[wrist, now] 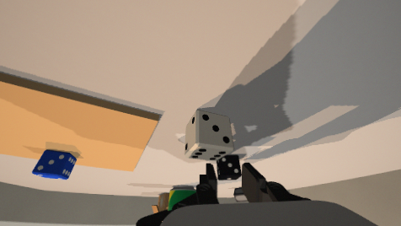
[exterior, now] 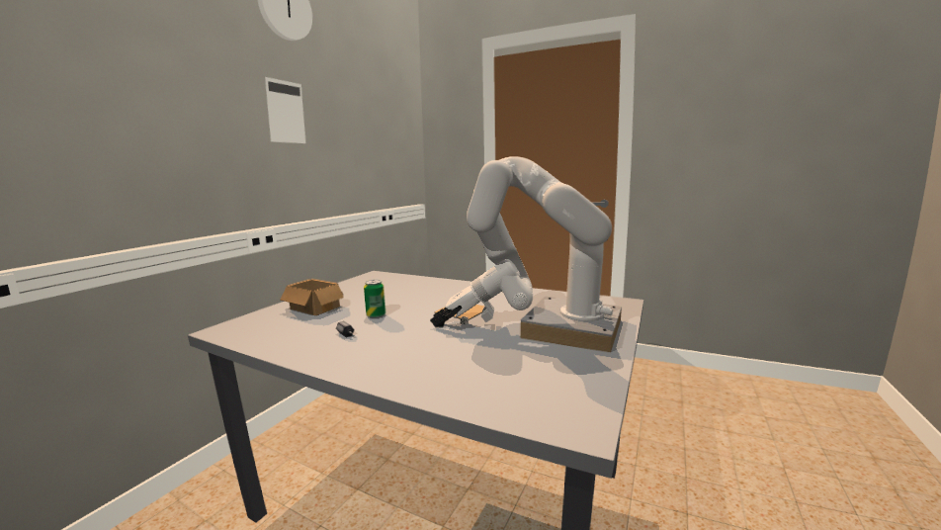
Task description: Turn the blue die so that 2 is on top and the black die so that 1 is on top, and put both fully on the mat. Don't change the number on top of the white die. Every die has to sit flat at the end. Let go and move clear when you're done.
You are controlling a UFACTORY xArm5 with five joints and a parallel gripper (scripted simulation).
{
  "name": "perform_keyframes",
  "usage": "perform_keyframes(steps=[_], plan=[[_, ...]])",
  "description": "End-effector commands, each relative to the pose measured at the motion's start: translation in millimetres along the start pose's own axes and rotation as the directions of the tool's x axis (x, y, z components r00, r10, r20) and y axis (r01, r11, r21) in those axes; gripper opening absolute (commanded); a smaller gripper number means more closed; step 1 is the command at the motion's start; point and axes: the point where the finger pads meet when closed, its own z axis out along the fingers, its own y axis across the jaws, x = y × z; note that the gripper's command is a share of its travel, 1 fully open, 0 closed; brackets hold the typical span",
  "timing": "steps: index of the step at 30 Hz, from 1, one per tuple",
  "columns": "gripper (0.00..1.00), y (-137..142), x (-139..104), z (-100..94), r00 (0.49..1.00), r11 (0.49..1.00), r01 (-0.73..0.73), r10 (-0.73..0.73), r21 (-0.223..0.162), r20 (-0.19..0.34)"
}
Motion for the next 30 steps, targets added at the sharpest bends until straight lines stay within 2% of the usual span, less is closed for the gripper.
perform_keyframes(steps=[1,9,22,30], plan=[[0.36,0,-1,-0.1,1.000,1.000,0.000,0.000,0.000,0.002],[0.36,0,-1,-3.2,1.000,1.000,0.000,0.000,0.000,0.002],[0.36,0,-1,-44.8,1.000,1.000,0.000,0.000,-0.001,0.002],[0.36,0,-1,-50.1,1.000,1.000,0.000,0.000,-0.001,0.002]])
